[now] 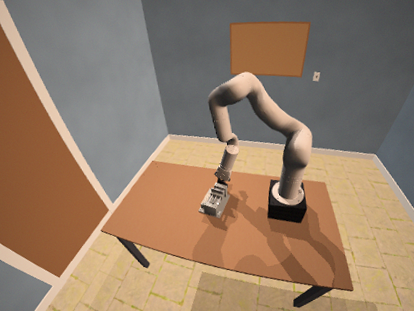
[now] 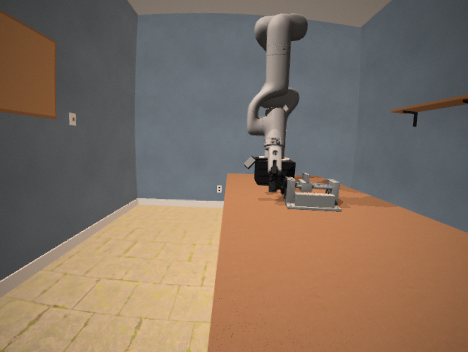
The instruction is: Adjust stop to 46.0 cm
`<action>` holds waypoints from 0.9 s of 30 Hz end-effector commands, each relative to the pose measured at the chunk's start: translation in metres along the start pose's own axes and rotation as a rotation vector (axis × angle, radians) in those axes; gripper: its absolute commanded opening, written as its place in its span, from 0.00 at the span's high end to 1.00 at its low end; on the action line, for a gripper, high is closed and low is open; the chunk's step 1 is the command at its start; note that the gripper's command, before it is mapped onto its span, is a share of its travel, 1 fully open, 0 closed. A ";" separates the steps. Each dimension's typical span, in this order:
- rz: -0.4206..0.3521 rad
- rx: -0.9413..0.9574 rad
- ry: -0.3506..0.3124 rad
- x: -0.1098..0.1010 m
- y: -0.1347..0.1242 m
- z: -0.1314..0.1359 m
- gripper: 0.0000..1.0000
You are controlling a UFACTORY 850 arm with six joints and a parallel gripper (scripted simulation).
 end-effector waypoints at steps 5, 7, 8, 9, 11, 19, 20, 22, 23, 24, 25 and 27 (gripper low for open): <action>0.000 0.000 0.001 0.000 0.000 0.000 0.94; 0.000 0.000 0.001 0.000 0.000 0.000 0.94; 0.000 0.000 0.001 0.000 0.000 0.000 0.94; 0.000 0.000 0.001 0.000 0.000 0.000 0.94; 0.000 0.000 0.001 0.000 0.000 0.000 0.94; 0.000 0.000 0.001 0.001 0.000 0.001 0.94; 0.000 0.000 0.001 0.001 0.000 0.001 0.94; 0.000 0.000 0.001 0.001 0.000 0.001 0.94; 0.000 0.000 0.001 0.002 0.000 0.001 0.94; 0.000 0.000 0.001 0.002 0.000 0.001 0.94; 0.000 0.000 0.001 0.002 0.000 0.001 0.94; 0.000 0.000 0.001 0.003 0.000 0.002 0.94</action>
Point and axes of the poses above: the point where the finger pads meet when closed, its own x axis out along the fingers, its own z axis across the jaws, y = z × x, the point moved 6 cm from there along -x, back along the fingers, and after that the axes turned 14 degrees about -x, right-handed, at the moved point
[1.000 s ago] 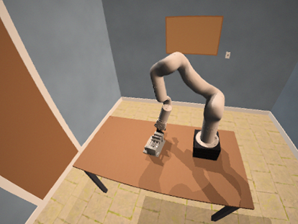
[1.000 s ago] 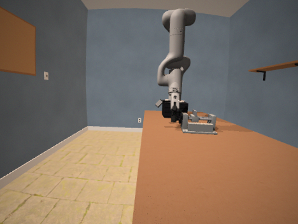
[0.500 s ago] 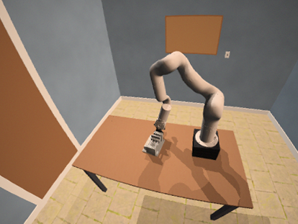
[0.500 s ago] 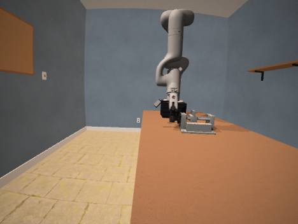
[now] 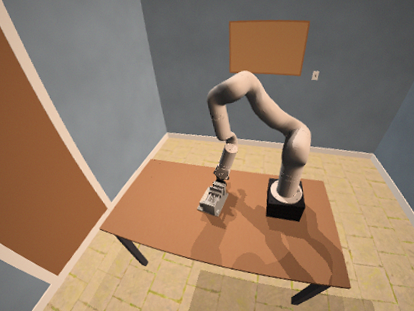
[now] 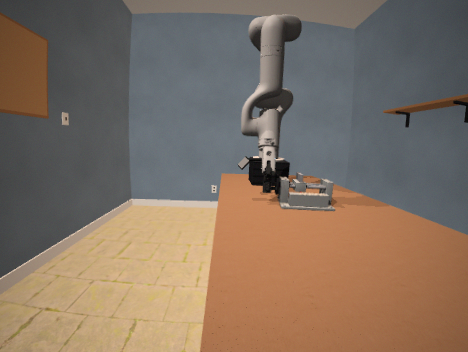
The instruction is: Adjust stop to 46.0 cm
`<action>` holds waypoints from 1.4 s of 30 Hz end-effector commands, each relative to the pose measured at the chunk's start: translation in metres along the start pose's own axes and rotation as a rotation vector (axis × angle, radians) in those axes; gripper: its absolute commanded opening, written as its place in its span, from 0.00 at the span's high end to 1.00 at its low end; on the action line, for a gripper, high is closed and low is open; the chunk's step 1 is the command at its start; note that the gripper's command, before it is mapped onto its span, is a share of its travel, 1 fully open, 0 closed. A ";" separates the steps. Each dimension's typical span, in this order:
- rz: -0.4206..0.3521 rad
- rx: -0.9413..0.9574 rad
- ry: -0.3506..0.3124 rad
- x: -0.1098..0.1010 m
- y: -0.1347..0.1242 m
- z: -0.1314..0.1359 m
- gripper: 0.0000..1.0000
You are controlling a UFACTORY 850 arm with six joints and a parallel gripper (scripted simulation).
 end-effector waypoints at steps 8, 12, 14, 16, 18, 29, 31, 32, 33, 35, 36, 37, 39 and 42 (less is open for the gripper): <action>0.000 0.000 0.001 0.003 -0.001 0.002 0.94; 0.000 0.000 0.001 0.003 -0.001 0.003 0.94; 0.000 0.000 0.001 0.004 -0.001 0.004 0.94; 0.000 0.000 0.001 0.005 -0.001 0.005 0.94; 0.000 0.000 0.001 0.006 -0.001 0.006 0.94; 0.000 0.000 0.001 0.008 -0.003 0.011 0.94; 0.000 0.000 0.001 0.009 -0.003 0.013 0.94; 0.000 0.000 0.001 0.009 -0.003 0.014 0.94; 0.000 0.000 0.001 0.009 -0.004 0.014 0.94; 0.000 0.000 0.001 0.010 -0.004 0.016 0.94; 0.000 0.000 0.001 0.010 -0.004 0.017 0.94; 0.000 0.000 0.001 0.010 -0.004 0.018 0.94; 0.000 0.000 0.001 0.010 -0.005 0.020 0.94; 0.000 0.000 0.001 0.010 -0.006 0.023 0.94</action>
Point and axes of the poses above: the point where the finger pads meet when closed, its own x axis out along the fingers, its own z axis across the jaws, y = z × x, the point moved 6 cm from there along -x, back along the fingers, and after that the axes turned 14 degrees about -x, right-handed, at the moved point
